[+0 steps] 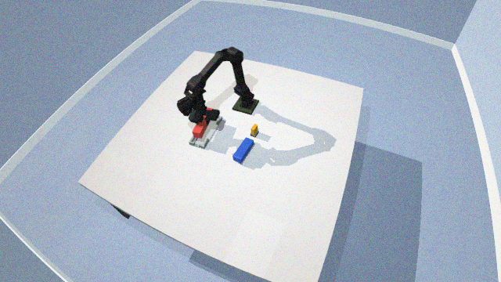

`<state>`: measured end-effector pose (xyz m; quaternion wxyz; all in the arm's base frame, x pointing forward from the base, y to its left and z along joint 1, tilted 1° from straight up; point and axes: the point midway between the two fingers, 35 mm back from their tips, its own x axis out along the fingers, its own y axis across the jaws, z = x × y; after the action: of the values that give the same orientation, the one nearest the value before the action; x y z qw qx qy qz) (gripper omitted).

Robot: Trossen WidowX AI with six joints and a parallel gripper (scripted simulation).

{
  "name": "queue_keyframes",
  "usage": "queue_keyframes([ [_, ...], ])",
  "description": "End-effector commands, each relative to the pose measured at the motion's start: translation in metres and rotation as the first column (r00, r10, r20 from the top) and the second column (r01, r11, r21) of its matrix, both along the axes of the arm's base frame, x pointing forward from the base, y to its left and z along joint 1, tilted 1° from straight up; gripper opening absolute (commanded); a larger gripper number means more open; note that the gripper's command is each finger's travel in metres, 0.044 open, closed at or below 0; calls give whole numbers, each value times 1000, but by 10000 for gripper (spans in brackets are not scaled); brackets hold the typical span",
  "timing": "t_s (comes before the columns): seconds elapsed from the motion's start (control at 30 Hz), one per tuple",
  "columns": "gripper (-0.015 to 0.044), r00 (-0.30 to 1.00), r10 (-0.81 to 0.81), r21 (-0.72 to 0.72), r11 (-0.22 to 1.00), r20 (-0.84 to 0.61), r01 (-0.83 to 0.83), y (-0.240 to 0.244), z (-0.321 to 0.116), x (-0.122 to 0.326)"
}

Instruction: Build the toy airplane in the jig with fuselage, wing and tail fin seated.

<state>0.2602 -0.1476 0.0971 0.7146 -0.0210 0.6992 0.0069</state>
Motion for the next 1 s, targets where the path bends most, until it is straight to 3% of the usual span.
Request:
queue_keyframes([
  [0.0,196,1000,6,0,1000,-3,-6,0,-5,0],
  [0.8,196,1000,6,0,1000,-3,-6,-1,-40,0],
  [0.97,162,1000,0,0,1000,0,0,-1,-37,1],
])
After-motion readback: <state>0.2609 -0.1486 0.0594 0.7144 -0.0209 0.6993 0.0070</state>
